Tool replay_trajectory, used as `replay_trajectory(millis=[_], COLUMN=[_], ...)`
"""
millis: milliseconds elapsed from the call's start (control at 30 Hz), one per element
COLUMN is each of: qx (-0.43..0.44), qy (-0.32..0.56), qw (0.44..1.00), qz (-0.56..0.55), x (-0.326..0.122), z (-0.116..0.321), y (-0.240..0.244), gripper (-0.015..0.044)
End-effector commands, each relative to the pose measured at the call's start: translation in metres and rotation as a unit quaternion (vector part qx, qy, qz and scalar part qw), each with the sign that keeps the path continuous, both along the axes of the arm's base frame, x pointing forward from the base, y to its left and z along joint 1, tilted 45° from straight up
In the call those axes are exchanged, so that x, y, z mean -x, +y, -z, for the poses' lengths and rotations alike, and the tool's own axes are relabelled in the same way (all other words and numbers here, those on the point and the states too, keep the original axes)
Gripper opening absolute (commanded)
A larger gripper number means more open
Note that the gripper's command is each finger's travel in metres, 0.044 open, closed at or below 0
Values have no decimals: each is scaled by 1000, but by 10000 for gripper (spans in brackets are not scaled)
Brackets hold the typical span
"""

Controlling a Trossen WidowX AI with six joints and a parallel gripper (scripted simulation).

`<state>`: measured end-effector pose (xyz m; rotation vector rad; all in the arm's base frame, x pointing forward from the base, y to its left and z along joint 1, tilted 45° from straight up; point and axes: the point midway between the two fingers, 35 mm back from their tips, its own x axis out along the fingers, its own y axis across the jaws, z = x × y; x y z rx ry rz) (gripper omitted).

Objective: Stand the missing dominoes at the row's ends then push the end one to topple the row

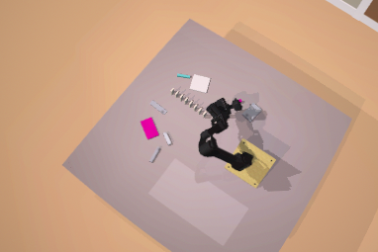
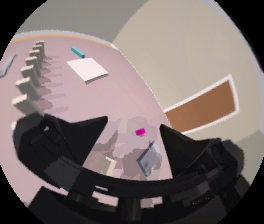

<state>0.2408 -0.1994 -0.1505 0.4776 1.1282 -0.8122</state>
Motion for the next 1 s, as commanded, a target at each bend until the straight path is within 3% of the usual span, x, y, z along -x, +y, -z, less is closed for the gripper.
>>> replay_trajectory(millis=[0, 200, 500, 967], qx=[-135, -226, -329, -336], qy=[69, 25, -81, -93], qw=[950, 860, 753, 744], qz=[-272, -457, -564, -570], x=[-6, 3, 27, 29], z=[-8, -29, -58, -61], y=[-18, -23, -10, -9], gripper=[440, 440, 440, 440])
